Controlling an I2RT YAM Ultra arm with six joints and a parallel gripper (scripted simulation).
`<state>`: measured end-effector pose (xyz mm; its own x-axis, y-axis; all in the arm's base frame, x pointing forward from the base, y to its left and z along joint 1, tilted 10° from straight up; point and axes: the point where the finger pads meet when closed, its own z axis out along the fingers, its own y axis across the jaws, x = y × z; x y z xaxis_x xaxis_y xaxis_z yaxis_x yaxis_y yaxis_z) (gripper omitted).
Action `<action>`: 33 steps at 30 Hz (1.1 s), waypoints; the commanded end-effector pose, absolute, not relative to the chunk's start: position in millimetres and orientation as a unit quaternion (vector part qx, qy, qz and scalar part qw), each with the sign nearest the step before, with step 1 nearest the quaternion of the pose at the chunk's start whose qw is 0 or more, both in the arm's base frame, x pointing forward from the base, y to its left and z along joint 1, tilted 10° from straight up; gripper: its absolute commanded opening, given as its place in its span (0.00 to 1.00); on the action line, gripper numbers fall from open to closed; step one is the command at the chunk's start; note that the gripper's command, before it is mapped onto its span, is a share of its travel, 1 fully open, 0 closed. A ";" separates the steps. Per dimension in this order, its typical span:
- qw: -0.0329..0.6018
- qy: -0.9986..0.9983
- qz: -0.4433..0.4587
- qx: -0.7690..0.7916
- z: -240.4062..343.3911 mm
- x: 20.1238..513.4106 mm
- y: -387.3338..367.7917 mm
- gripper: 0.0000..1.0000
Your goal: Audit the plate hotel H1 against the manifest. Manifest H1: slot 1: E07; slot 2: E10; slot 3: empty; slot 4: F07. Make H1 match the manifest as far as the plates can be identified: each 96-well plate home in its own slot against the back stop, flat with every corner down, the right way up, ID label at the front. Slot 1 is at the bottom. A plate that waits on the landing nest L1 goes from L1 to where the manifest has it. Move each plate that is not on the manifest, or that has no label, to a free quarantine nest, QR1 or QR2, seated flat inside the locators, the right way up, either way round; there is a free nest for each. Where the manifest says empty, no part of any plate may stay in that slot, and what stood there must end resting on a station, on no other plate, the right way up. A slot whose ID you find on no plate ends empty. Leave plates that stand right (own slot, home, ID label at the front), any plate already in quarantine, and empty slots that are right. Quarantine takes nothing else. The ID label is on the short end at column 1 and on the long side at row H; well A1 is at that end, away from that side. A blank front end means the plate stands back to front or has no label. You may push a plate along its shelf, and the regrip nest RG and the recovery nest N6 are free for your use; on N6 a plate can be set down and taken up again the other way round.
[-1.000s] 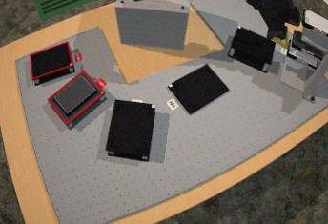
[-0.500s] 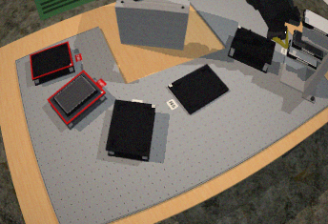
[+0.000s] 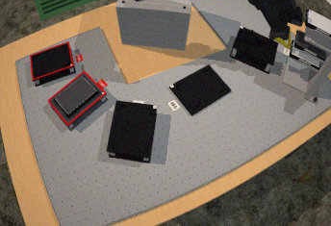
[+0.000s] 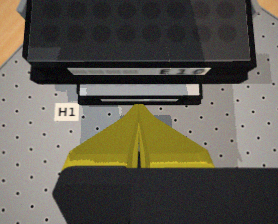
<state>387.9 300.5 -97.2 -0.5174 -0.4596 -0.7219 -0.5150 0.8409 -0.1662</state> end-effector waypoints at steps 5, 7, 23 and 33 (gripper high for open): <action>0.421 0.862 0.044 -0.278 -83.3 384.0 304.2 0.00; 0.422 0.862 0.044 -0.277 -83.5 380.9 302.6 0.00; 0.423 0.862 0.046 -0.276 -83.8 362.0 291.2 0.00; 0.421 0.863 0.044 -0.276 -85.7 347.0 280.6 0.00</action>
